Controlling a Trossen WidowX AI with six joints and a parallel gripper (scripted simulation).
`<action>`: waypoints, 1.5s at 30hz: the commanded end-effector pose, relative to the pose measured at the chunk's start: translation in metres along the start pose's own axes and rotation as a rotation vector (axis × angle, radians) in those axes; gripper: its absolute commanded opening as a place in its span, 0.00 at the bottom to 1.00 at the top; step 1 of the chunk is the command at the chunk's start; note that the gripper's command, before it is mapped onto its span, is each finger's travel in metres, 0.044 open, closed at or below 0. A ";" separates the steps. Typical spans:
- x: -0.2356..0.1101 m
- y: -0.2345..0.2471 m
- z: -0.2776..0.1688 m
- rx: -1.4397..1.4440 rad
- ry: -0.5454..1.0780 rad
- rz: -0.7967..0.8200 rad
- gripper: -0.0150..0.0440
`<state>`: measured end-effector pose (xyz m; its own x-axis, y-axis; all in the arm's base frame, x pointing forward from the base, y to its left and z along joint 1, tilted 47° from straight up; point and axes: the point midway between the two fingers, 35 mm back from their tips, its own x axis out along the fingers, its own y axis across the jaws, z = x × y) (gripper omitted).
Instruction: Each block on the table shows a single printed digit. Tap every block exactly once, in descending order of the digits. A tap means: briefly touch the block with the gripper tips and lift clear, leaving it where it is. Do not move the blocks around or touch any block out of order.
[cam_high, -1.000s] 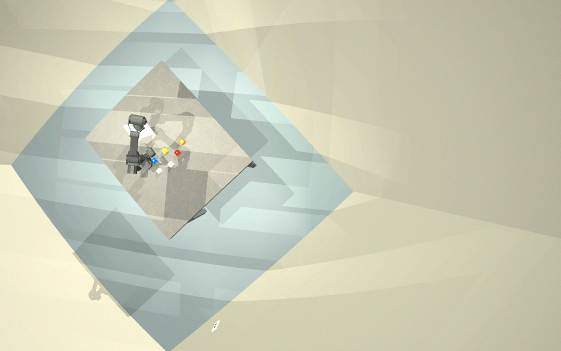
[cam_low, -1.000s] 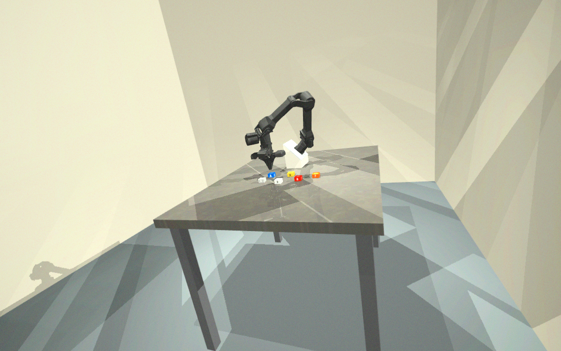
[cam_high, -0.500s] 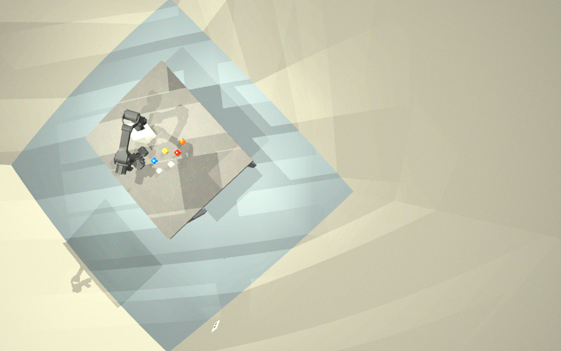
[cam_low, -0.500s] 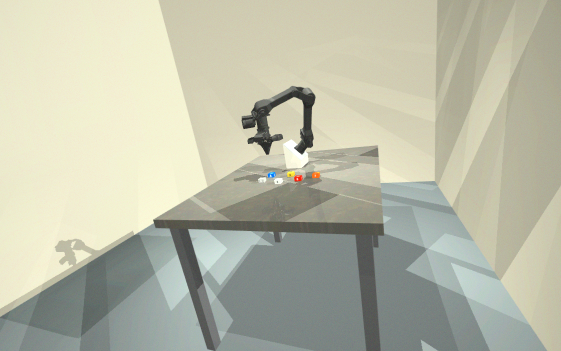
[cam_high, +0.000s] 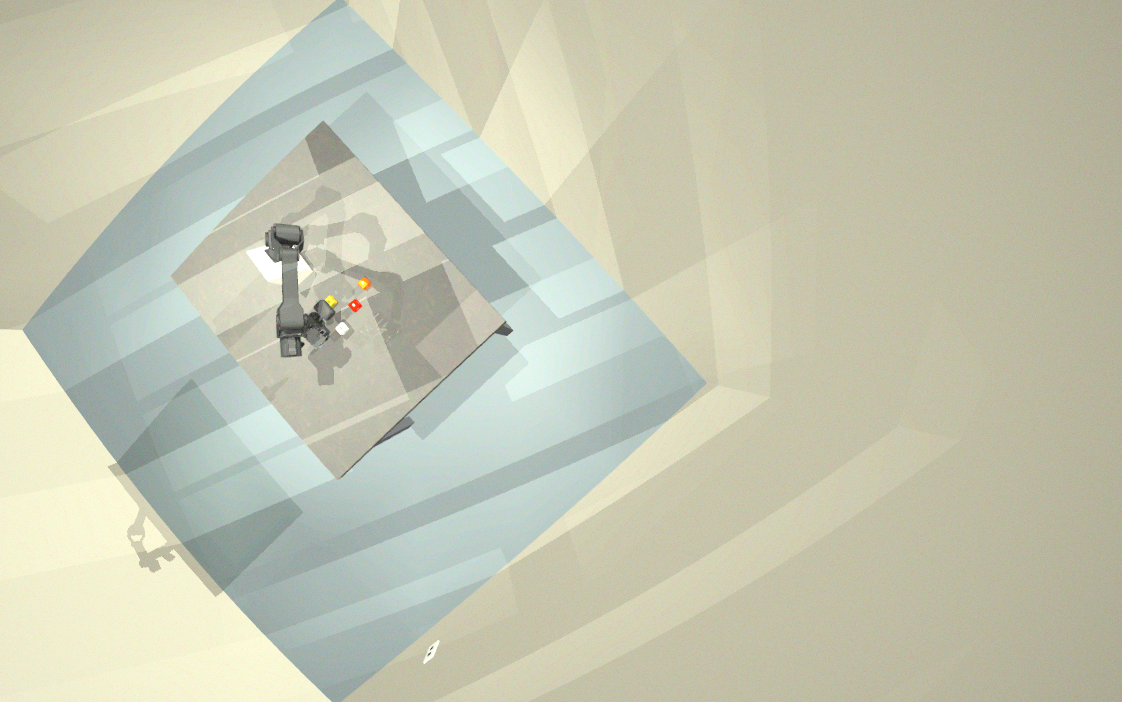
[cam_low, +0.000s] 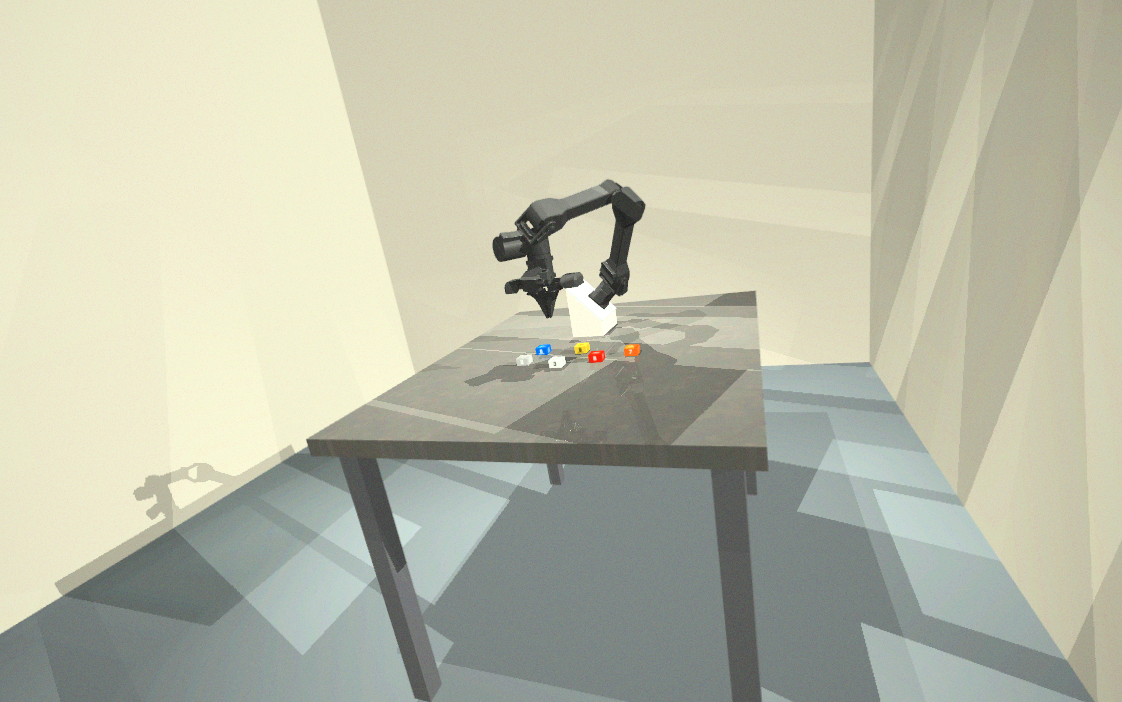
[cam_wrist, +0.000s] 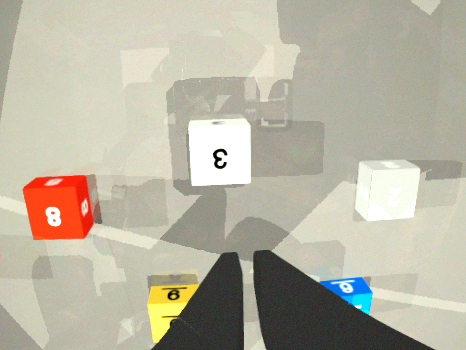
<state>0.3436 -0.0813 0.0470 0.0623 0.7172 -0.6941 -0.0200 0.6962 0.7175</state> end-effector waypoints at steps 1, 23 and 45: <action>0.023 0.001 0.003 0.006 0.001 0.005 0.29; 0.100 0.003 0.001 0.006 0.001 0.009 0.29; 0.070 0.002 0.002 0.006 0.001 0.007 0.29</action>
<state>0.3504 -0.0235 -0.0058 0.0668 0.7238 -0.6867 -0.0120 0.6888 0.7249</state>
